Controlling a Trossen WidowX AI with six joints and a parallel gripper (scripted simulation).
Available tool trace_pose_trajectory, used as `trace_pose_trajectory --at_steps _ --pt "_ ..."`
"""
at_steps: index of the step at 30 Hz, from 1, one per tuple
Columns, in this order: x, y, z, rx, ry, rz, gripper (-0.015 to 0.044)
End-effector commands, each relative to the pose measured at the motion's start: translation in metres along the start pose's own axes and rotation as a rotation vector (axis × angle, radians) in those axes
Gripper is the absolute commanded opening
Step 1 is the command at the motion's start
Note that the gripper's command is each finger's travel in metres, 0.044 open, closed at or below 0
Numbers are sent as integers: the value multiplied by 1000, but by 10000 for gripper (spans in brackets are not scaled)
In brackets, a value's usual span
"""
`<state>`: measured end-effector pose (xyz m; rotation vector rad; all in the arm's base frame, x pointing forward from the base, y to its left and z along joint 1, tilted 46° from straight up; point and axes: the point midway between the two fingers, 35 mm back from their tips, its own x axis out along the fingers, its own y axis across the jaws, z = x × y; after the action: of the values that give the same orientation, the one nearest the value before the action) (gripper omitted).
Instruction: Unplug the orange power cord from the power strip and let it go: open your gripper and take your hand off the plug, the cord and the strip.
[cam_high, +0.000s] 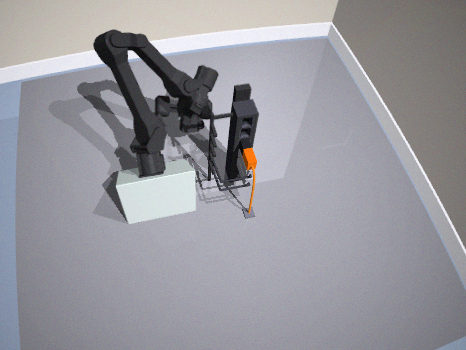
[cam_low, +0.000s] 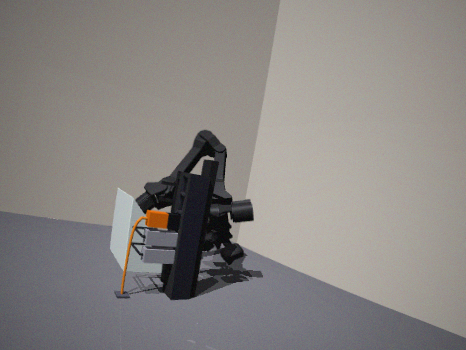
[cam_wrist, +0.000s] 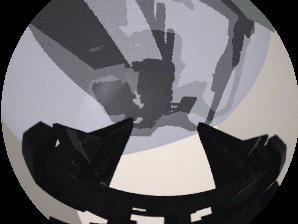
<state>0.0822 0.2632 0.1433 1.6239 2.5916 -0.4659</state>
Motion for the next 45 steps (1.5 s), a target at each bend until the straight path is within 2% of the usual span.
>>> trace_pose_trajectory --at_steps 1,9,28,40,45 --pt "0 1 0 -1 -1 2 374" --pt "-13 30 2 -79 -37 103 164" --pt "-89 142 -15 -833 -351 433 160" --pt "-169 202 -18 -1273 -739 513 160" --pt "-201 216 -13 -1355 -886 499 160"
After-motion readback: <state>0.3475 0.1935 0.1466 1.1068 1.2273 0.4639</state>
